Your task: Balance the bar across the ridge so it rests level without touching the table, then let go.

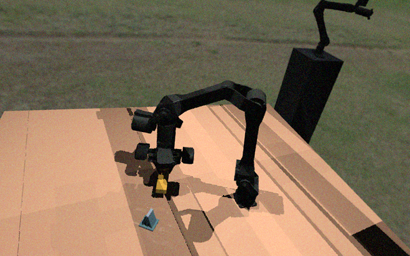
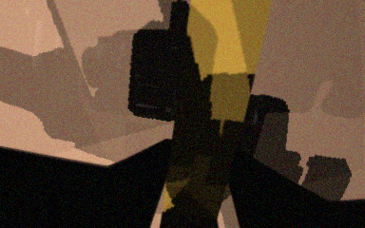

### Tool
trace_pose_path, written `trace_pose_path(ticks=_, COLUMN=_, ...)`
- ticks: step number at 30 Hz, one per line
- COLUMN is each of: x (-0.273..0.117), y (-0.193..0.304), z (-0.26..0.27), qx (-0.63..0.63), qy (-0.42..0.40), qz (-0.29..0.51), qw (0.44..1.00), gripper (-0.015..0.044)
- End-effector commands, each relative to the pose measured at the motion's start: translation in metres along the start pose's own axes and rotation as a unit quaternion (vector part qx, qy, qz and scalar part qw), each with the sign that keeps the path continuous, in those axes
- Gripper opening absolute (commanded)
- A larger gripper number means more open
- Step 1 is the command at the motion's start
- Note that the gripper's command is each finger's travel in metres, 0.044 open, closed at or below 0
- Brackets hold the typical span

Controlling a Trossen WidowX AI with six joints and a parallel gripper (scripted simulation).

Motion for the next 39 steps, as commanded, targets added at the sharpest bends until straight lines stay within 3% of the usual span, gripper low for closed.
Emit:
trace_pose_path(ticks=1, x=-0.015, y=0.0, z=-0.001, qx=-0.001, qy=0.007, qz=0.002, qw=1.0, gripper=0.0)
trace_pose_path(ticks=22, x=-0.064, y=-0.002, z=0.004, qx=-0.005, qy=0.008, qz=0.001, qw=1.0, gripper=0.0)
trace_pose_path(ticks=39, x=-0.066, y=-0.05, z=-0.026, qx=-0.183, qy=0.009, qz=0.0, qw=0.983, gripper=0.0)
Point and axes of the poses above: the point midway between the two fingers, 35 mm back from their tips, its own x axis out along the fingers, its own z axis across the jaws, y = z × x, the point moved 10 cm from there along -x, back along the fingers, and after that the axes turned 12 degrees about -x, right-handed, at the moved point
